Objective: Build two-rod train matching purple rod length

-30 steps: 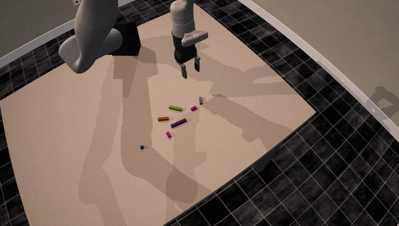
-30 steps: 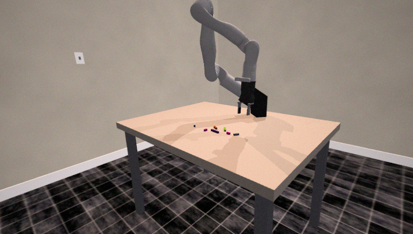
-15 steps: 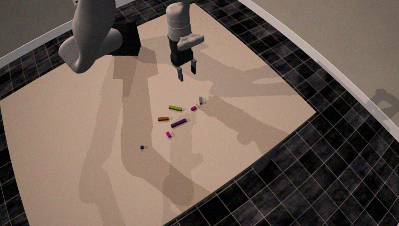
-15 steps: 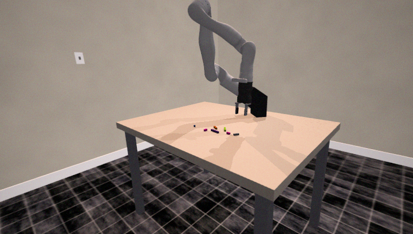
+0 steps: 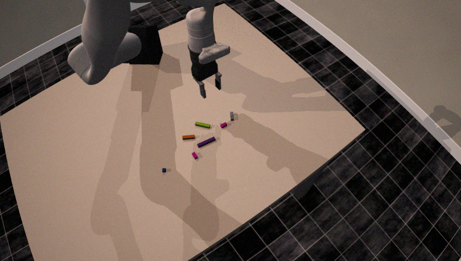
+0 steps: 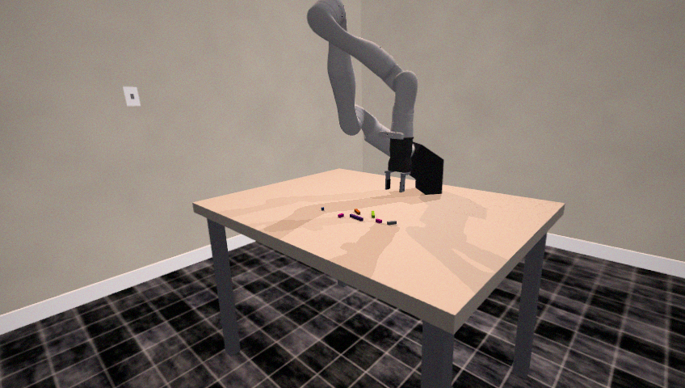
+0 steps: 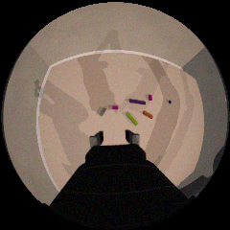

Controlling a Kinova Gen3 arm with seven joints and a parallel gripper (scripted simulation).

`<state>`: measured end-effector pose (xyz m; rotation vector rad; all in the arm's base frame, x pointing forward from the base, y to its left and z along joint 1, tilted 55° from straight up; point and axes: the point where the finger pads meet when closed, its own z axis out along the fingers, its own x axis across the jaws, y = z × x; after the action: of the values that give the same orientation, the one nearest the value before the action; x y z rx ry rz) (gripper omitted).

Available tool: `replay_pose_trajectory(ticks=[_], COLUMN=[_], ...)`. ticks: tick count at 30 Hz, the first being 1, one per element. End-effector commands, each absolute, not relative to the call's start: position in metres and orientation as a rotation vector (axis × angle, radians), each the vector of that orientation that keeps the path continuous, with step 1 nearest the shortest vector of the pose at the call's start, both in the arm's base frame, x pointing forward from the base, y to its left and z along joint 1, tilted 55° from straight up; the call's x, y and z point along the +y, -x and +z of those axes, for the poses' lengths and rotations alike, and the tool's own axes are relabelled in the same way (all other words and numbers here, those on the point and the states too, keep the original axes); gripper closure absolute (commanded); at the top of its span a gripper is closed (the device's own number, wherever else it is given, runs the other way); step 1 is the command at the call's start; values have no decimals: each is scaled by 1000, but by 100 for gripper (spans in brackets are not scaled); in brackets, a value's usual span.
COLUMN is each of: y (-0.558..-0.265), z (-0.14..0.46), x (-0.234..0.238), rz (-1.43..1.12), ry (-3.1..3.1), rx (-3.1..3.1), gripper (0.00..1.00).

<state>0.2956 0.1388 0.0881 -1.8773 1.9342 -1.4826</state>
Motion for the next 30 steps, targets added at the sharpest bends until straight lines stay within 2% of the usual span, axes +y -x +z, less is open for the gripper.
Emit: replay_pose_trajectory(ticks=[1,2,30], y=[-296,-295,-292], z=[88,93,103], x=[140,127,101], rz=[-1467,-1466,-1442], ry=[1862,1867,1858], rx=[1944,1949,1978], gripper=[0,0,0])
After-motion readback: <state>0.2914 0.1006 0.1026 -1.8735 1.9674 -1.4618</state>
